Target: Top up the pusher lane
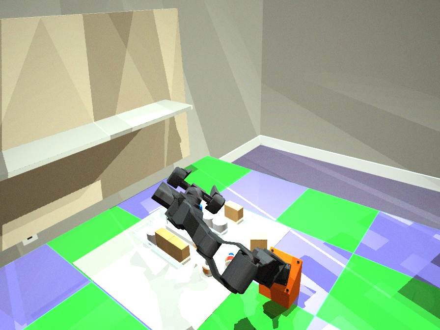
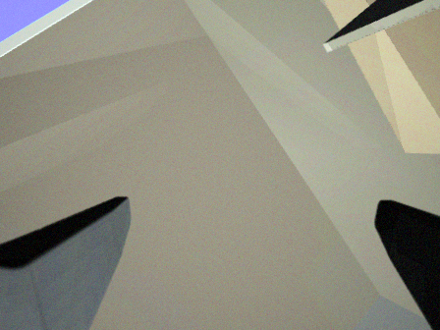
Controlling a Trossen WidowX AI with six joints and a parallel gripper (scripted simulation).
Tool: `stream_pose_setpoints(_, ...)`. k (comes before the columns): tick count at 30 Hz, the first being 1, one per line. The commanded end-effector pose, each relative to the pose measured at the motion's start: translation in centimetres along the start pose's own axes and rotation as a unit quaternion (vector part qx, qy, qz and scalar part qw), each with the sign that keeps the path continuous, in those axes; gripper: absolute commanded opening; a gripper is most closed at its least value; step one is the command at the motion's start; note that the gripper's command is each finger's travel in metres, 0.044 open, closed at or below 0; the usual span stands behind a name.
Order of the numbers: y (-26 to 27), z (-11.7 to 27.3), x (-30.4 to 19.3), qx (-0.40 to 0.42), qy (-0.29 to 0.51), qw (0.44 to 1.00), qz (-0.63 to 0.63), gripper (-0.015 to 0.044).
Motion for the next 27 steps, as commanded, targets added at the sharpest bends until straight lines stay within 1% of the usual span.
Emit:
stream_pose_setpoints(1, 4.2, -1.8, 2.0, 0.225, -0.096, 0.962, -0.122, 0.0440)
stream_pose_setpoints(4, 6.3, -1.7, 2.7, 0.369, -0.109, 0.898, -0.213, 0.0440)
stream_pose_setpoints(6, 7.6, -1.3, 3.1, 0.467, -0.099, 0.833, -0.279, 0.0440)
stream_pose_setpoints(8, 8.6, -0.6, 3.5, 0.569, -0.069, 0.740, -0.351, 0.0440)
stream_pose_setpoints(10, 9.1, 0.2, 3.7, 0.656, -0.023, 0.628, -0.418, 0.0440)
stream_pose_setpoints(11, 9.1, 0.5, 3.8, 0.686, -0.001, 0.578, -0.442, 0.0440)
stream_pose_setpoints(12, 9.1, 0.7, 3.9, 0.702, 0.013, 0.548, -0.455, 0.0440)
stream_pose_setpoints(13, 9.1, 0.8, 3.9, 0.707, 0.018, 0.537, -0.460, 0.0440)
stream_pose_setpoints(27, 9.5, 0.6, 3.4, 0.707, 0.018, 0.537, -0.460, 0.0440)
Point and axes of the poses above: the point midway between the two fingers, 35 mm back from their tips, its own z axis back along the fingers, its own y axis across the jaws, x = y × z, the point moved 7 cm from there along z, back along the fingers, and after that the axes turned 15 degrees about -z, right-handed, at the moved point
